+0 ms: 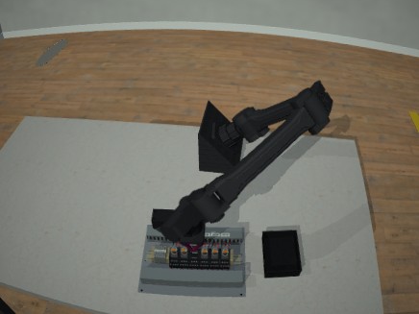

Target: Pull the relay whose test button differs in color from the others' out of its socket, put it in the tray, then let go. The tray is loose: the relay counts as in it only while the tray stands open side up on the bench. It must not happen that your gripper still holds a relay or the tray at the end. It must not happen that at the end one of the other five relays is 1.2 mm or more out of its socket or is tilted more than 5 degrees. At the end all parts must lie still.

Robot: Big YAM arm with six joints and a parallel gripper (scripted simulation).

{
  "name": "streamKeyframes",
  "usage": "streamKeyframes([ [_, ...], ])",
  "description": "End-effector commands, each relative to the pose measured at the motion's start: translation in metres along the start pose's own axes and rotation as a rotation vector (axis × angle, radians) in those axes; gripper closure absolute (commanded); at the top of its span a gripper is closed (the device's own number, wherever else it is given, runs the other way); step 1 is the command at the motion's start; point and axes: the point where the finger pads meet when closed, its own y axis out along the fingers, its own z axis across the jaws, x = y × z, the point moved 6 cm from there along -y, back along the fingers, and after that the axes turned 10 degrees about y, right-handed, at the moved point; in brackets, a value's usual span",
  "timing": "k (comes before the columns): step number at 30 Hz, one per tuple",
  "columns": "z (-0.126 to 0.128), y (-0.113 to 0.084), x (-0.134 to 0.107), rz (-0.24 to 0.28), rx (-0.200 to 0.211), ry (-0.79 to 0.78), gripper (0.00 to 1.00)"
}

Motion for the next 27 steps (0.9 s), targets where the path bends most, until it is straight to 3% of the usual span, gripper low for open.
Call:
streamKeyframes([
  [1,0.0177,-0.0228,-0.0009,-0.013,0.043,-0.031,1.0],
  [27,0.0175,-0.0287,0.0014,-0.014,0.055,-0.025,1.0],
])
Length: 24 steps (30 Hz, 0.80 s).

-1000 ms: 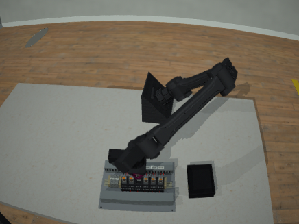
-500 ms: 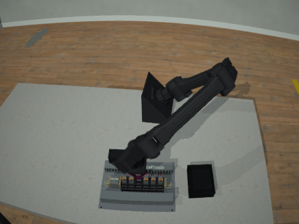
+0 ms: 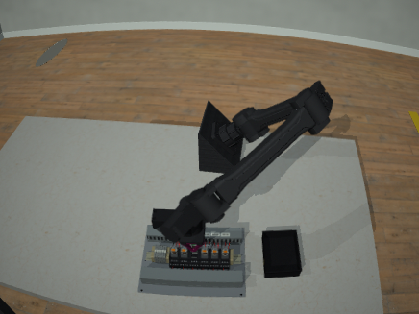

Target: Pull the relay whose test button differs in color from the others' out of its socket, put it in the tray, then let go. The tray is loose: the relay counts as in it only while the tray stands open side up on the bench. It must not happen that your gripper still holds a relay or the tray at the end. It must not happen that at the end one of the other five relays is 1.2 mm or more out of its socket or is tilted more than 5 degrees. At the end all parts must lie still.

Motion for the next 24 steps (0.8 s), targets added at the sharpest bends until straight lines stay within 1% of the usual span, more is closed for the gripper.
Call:
streamKeyframes([
  [1,0.0178,-0.0287,0.0014,-0.014,0.057,-0.024,1.0],
  [10,0.0178,-0.029,0.0015,-0.014,0.057,-0.024,1.0],
  [24,0.0183,-0.0353,-0.0016,-0.017,0.063,-0.032,1.0],
])
